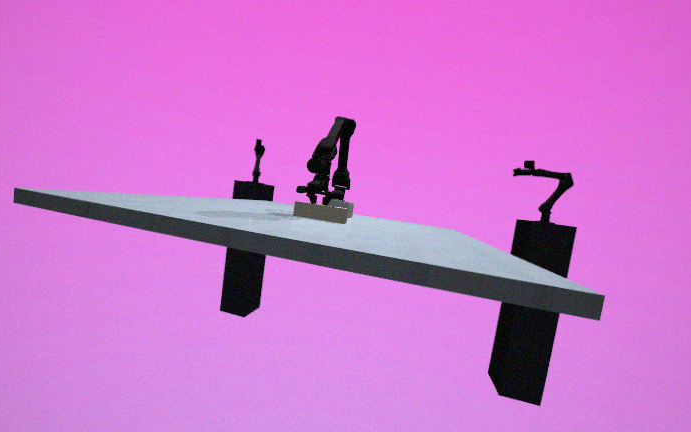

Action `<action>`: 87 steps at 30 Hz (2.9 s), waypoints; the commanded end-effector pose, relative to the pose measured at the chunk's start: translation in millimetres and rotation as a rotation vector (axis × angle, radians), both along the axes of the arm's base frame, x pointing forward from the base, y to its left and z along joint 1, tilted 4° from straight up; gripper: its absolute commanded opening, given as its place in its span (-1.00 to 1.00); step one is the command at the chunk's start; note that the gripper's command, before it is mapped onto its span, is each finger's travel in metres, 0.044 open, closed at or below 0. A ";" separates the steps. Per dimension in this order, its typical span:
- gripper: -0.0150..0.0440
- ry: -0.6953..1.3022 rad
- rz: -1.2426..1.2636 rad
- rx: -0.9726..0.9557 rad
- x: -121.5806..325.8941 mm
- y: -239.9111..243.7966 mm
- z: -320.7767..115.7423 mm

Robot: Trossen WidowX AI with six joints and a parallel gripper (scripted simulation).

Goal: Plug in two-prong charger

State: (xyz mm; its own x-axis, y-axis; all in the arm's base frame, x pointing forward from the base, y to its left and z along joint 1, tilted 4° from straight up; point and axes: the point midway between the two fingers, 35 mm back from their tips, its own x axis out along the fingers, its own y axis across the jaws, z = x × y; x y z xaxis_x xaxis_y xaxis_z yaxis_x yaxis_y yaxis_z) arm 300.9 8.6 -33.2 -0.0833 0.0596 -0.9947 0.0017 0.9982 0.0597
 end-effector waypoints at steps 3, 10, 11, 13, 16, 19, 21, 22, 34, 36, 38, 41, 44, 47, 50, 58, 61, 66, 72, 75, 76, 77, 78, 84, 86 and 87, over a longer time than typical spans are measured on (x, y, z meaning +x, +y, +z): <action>-0.49 -0.002 -0.003 0.006 3.1 0.8 1.0; -0.49 -0.003 -0.003 0.006 5.1 0.8 0.7; -0.49 -0.003 -0.003 0.006 5.4 0.8 0.7; -0.49 -0.003 -0.003 0.006 6.0 0.8 0.7; -0.49 -0.003 -0.003 0.006 6.9 0.8 0.8; -0.49 -0.003 -0.003 0.006 7.8 0.8 0.9; -0.49 -0.003 -0.003 0.006 8.4 0.8 0.9; -0.49 -0.003 -0.003 0.006 8.7 0.8 1.0; -0.49 -0.003 -0.003 0.006 11.5 0.8 1.0; -0.49 -0.003 -0.003 0.006 12.3 0.8 1.0; -0.49 -0.003 -0.003 0.006 13.1 0.8 1.0; -0.49 -0.003 -0.003 0.006 14.3 0.8 1.0; -0.49 -0.003 -0.003 0.006 15.5 0.8 1.0; -0.49 -0.003 -0.003 0.006 16.7 0.8 1.0; -0.49 -0.004 -0.003 0.006 17.9 0.8 1.0; -0.49 -0.004 -0.003 0.006 21.2 0.8 1.1; -0.49 -0.004 -0.003 0.006 22.4 0.8 1.3; -0.49 -0.004 -0.003 0.006 24.3 0.7 1.7; -0.49 -0.004 -0.003 0.006 26.6 0.7 2.6; -0.49 -0.004 -0.003 0.006 27.7 0.6 3.1; -0.49 -0.004 -0.003 0.006 28.0 0.6 3.3; -0.49 -0.004 -0.003 0.006 28.4 0.6 3.5; -0.49 -0.004 -0.003 0.006 28.8 0.6 3.7; -0.49 -0.005 -0.003 0.006 31.0 0.5 4.7; -0.49 -0.005 -0.003 0.006 31.7 0.5 5.0; -0.49 -0.005 -0.003 0.006 32.1 0.5 5.2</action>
State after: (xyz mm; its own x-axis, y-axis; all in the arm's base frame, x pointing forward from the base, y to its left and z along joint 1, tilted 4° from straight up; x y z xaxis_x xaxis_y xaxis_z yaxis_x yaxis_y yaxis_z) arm 315.7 9.0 -32.5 -0.1315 0.0651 -0.9892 0.0066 0.9979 0.0648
